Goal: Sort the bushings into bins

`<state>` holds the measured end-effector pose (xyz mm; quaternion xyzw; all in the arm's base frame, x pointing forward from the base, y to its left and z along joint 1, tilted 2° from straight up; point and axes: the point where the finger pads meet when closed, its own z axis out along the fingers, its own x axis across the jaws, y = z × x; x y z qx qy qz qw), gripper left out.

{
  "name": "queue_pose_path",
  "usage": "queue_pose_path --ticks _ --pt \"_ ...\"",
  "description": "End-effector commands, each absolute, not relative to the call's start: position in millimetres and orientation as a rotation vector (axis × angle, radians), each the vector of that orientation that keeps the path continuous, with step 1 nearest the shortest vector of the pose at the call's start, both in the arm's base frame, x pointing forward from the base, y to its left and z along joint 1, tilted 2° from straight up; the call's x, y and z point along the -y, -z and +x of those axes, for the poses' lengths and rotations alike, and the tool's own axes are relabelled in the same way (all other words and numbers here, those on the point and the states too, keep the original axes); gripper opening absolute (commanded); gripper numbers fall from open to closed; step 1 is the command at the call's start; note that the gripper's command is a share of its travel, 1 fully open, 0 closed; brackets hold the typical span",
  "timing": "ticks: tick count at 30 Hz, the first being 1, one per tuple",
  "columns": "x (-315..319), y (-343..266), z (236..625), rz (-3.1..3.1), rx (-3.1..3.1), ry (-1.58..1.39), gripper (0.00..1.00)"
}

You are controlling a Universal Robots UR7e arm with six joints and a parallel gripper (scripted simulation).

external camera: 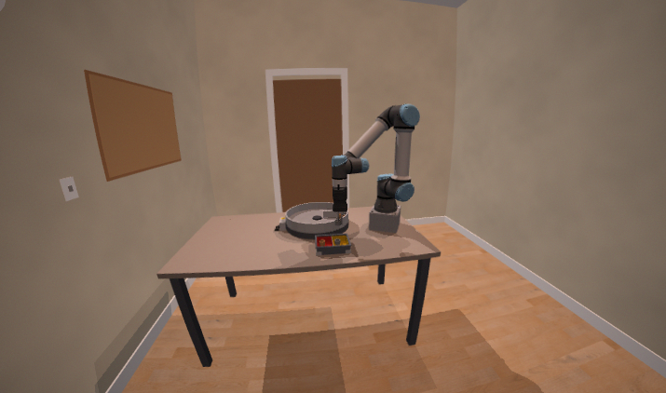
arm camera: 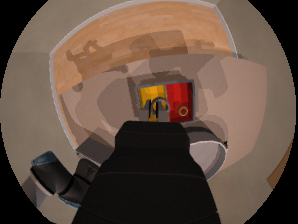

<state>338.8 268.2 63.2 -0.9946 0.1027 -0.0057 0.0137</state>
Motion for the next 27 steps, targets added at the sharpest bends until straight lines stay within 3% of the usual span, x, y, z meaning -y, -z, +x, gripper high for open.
queue_pose_path --ticks 1,14,27 --pt "-269 -64 339 -3.097 -0.317 0.020 0.00" --pt "-269 -64 339 -3.097 -0.317 0.020 0.00" --pt "-270 -24 340 -3.097 -0.317 0.020 0.00"
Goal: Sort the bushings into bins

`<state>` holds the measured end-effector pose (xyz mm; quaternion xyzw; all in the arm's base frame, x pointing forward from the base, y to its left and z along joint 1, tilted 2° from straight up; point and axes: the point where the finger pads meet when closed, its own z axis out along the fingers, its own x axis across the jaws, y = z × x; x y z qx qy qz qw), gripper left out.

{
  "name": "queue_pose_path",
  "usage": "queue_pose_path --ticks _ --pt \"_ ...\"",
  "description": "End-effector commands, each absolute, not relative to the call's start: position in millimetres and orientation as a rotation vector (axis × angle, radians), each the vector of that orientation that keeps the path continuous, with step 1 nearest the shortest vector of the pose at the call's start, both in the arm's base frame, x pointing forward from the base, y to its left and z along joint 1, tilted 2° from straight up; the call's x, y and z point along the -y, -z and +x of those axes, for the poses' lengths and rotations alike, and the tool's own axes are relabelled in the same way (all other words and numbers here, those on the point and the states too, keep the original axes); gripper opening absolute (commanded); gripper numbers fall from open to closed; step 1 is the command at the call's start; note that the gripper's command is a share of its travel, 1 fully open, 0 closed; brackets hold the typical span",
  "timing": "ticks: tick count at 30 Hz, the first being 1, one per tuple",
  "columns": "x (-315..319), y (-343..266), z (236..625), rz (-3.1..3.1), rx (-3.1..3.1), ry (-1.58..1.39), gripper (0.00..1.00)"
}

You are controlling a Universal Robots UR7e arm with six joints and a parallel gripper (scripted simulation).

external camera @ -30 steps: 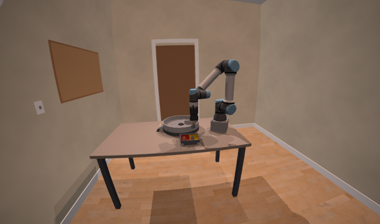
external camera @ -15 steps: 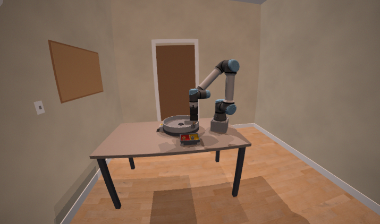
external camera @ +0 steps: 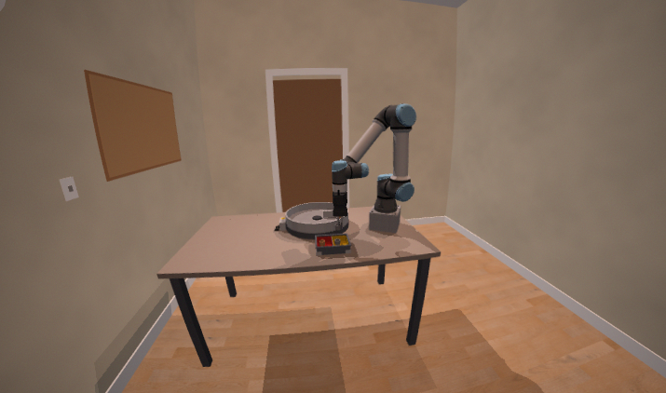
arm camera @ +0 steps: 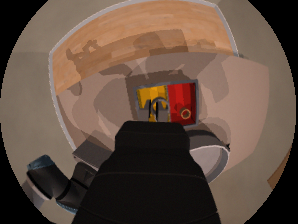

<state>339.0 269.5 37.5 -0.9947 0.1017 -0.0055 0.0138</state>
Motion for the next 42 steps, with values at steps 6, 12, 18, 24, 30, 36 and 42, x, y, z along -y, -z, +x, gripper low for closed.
queue_pose_path --ticks 6,12,18,24,30,36,42 --pt "-271 -9 340 -3.097 -0.317 0.020 0.00" --pt "-271 11 341 -3.097 -0.317 0.020 0.00" --pt "-272 26 341 -3.097 -0.317 0.020 0.00" --pt "-272 36 341 -3.097 -0.317 0.020 0.00" --pt "-272 36 341 -3.097 -0.317 0.020 0.00" --pt "-272 41 341 -3.097 -0.317 0.020 0.00" --pt "-272 44 341 -3.097 -0.317 0.020 0.00"
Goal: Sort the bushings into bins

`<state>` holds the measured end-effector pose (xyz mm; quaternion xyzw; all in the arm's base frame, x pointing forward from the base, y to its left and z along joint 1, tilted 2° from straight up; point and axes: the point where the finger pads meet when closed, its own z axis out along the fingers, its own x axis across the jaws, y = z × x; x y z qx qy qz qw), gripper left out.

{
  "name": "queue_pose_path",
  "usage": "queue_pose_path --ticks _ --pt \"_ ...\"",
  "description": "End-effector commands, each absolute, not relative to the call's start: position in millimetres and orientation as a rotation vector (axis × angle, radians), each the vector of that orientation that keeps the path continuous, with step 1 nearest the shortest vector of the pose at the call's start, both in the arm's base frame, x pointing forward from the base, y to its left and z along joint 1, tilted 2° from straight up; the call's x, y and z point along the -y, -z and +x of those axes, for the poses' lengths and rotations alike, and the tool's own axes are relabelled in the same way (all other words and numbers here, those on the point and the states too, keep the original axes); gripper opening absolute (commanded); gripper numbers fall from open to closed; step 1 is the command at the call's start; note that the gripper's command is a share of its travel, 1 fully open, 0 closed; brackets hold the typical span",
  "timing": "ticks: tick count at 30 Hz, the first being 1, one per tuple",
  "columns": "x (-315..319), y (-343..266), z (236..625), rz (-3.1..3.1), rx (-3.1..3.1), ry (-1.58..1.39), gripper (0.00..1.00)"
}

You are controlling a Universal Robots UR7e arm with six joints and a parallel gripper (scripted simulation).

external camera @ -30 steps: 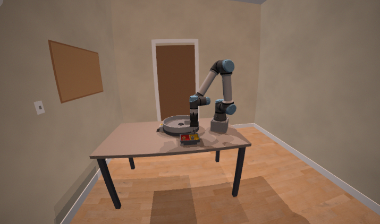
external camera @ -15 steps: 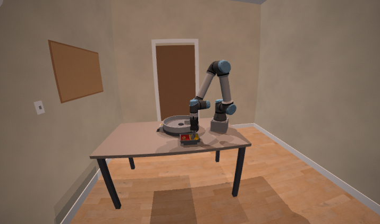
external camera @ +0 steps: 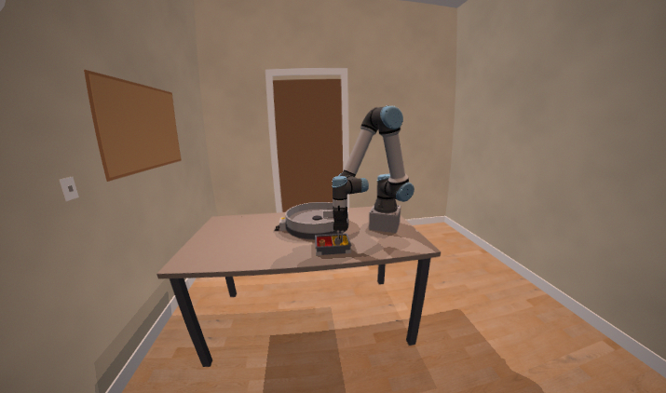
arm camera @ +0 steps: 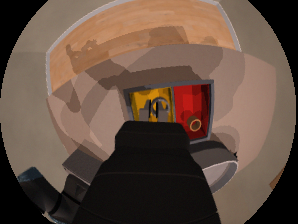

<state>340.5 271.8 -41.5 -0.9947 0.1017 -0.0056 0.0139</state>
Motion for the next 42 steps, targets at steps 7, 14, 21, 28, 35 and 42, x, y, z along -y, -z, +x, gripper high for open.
queue_pose_path --ticks 7,14,21,28,35,42 --pt "-272 48 341 -3.097 -0.317 0.020 0.00" --pt "-272 48 341 -3.097 -0.317 0.020 0.00" --pt "-272 54 341 -3.097 -0.317 0.020 0.00" --pt "-273 59 341 -3.097 -0.317 0.020 0.00" --pt "-273 60 341 -3.097 -0.317 0.020 0.00" --pt "-273 64 341 -3.097 -0.317 0.020 0.00"
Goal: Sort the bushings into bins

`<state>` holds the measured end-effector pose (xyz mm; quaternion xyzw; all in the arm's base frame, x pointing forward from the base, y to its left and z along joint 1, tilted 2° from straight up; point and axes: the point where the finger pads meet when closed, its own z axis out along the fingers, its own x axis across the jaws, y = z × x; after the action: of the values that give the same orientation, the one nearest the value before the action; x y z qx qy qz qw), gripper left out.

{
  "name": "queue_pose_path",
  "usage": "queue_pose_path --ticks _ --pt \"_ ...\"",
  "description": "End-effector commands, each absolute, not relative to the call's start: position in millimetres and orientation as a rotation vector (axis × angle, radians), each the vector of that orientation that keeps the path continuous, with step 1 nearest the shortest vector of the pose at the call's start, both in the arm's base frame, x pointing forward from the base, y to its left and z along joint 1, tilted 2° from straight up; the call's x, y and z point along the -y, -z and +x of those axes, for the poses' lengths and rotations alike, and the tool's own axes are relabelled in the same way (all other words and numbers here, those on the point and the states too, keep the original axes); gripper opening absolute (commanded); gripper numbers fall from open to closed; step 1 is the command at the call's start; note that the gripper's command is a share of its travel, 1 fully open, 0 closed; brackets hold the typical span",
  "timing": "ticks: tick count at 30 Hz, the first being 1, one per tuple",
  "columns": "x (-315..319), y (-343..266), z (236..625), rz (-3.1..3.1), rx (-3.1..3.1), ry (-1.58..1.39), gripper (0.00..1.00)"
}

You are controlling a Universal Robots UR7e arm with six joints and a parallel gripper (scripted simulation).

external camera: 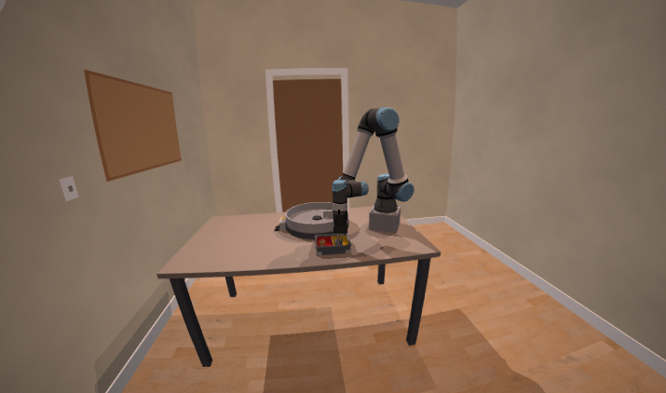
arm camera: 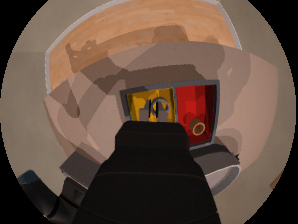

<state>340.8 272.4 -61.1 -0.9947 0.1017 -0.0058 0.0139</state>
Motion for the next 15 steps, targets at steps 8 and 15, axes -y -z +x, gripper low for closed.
queue_pose_path --ticks 8,15 --pt "-272.8 69.8 341.4 -3.097 -0.317 0.020 0.00" --pt "-272.9 72.2 341.4 -3.097 -0.317 0.020 0.00"
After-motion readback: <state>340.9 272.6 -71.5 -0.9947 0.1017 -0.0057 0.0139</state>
